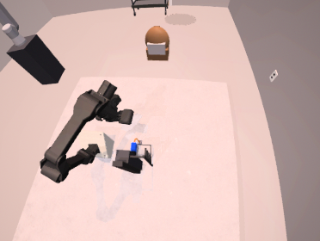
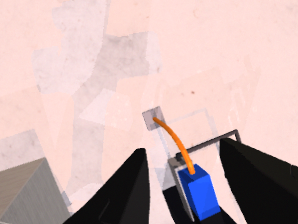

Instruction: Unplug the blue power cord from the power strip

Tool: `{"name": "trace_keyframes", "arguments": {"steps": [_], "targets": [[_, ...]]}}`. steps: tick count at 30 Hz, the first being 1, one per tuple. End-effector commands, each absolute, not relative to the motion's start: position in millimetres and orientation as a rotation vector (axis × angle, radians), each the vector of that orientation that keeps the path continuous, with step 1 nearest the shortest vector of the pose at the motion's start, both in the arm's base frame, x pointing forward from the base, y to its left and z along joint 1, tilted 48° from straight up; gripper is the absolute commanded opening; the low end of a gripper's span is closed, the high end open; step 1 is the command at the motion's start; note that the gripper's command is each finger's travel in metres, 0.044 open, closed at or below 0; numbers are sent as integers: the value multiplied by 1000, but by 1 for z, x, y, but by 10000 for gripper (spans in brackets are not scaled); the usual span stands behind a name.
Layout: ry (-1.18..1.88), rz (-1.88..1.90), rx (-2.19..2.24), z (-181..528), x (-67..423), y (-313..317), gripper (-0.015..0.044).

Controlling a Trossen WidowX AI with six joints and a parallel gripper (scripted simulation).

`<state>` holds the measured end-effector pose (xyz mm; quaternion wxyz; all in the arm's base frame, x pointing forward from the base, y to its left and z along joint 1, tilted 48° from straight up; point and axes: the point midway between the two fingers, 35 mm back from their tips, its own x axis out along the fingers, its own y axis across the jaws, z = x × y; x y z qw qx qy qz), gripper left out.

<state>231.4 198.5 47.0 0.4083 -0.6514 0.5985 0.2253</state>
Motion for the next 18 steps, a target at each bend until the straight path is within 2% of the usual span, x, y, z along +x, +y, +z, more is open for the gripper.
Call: {"name": "trace_keyframes", "arguments": {"steps": [1, 5, 18], "targets": [[1679, 611, -1700, 27, 253, 145, 160], [1844, 695, -1728, 11, 264, 92, 160], [1853, 701, -1729, 15, 265, 85, 160]]}}
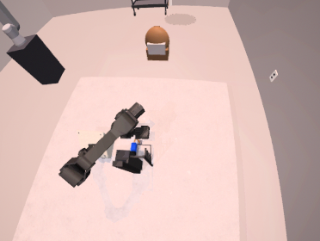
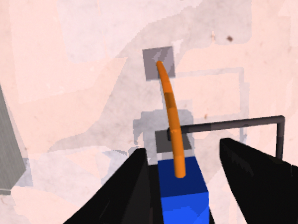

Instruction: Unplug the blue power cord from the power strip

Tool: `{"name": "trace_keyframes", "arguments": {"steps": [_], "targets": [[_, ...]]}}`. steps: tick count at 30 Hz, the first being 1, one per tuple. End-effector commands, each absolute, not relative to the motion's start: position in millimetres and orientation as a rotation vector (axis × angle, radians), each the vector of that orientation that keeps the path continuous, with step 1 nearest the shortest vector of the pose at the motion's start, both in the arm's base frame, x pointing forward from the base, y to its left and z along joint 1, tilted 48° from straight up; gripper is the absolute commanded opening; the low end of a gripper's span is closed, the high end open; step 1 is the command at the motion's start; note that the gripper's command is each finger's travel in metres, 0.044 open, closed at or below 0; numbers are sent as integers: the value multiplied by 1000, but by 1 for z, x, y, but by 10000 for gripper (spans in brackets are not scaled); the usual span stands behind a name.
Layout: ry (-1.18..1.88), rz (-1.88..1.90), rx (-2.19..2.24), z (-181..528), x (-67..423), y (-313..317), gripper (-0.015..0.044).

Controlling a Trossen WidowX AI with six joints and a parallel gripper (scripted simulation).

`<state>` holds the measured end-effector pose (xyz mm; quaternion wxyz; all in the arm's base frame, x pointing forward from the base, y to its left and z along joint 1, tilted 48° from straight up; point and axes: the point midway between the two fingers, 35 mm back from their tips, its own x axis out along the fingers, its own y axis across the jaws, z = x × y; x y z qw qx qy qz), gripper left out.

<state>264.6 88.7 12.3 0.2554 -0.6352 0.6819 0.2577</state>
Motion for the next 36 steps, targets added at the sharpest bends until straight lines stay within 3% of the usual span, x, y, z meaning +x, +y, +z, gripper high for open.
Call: {"name": "trace_keyframes", "arguments": {"steps": [1, 36], "targets": [[1853, 701, -1729, 16, 265, 84, 160], [1855, 699, -1730, 32, 263, 53, 160]]}}
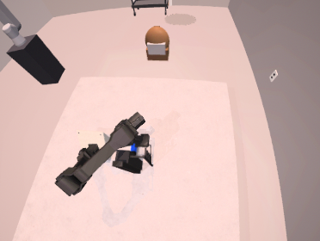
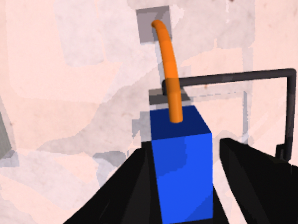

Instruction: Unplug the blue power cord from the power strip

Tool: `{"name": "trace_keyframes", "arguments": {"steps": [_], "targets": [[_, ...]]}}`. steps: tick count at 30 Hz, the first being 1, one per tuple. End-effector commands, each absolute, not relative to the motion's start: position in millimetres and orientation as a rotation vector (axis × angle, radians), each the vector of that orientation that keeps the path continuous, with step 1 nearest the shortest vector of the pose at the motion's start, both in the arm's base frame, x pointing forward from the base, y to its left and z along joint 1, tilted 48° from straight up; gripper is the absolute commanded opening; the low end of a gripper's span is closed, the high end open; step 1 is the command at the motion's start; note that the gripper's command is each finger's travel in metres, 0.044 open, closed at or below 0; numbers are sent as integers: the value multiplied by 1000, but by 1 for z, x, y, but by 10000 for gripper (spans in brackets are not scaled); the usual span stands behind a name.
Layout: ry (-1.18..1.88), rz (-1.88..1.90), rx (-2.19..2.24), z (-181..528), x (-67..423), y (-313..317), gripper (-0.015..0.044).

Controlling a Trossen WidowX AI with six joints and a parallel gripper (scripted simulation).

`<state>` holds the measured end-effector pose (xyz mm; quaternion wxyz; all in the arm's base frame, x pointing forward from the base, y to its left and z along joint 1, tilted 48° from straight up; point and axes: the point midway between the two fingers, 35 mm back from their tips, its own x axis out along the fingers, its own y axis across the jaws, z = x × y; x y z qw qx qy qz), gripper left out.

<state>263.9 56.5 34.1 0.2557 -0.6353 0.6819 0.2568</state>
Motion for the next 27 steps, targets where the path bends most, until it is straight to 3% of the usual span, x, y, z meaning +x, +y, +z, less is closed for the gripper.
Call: {"name": "trace_keyframes", "arguments": {"steps": [1, 2, 6, 14, 27], "targets": [[1855, 699, -1730, 32, 263, 53, 160], [1855, 699, -1730, 32, 263, 53, 160], [1853, 697, -1724, 33, 264, 55, 55], [1853, 697, -1724, 33, 264, 55, 2], [1852, 699, -1724, 22, 265, 67, 0]]}}
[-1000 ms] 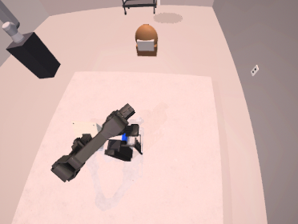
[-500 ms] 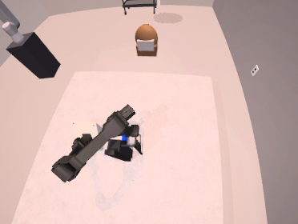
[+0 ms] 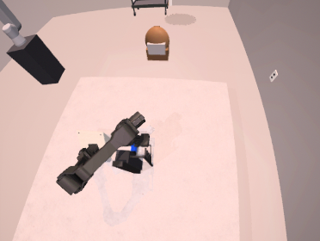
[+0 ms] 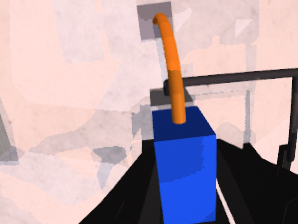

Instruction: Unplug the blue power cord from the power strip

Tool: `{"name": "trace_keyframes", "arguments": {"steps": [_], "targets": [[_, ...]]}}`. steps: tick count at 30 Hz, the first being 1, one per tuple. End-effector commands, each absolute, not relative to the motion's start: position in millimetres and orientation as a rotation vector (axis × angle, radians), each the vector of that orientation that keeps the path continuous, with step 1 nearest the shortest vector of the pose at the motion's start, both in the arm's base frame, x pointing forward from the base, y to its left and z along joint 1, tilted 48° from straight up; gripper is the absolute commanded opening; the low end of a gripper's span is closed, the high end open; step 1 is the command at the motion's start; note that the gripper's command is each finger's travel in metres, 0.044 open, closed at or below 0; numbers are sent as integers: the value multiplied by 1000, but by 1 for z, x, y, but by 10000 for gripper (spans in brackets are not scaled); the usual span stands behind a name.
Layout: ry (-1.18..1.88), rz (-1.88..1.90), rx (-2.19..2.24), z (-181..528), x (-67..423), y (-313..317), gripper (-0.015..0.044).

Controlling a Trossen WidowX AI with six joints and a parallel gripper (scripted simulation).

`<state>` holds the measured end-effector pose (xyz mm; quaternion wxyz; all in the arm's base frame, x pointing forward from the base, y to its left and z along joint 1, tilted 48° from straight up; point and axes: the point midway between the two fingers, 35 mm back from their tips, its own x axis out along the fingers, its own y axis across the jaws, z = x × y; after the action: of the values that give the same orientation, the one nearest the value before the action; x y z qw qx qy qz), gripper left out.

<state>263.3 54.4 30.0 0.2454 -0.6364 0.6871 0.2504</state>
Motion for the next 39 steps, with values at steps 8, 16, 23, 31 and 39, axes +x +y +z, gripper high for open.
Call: {"name": "trace_keyframes", "arguments": {"steps": [8, 16, 23, 31, 39], "targets": [[1851, 701, -1725, 13, 266, 77, 0], [1850, 702, -1725, 5, 267, 87, 0], [1850, 702, -1726, -2, 266, 96, 0], [1880, 690, -1711, 0, 265, 84, 105], [1880, 690, -1711, 0, 265, 84, 160]]}}
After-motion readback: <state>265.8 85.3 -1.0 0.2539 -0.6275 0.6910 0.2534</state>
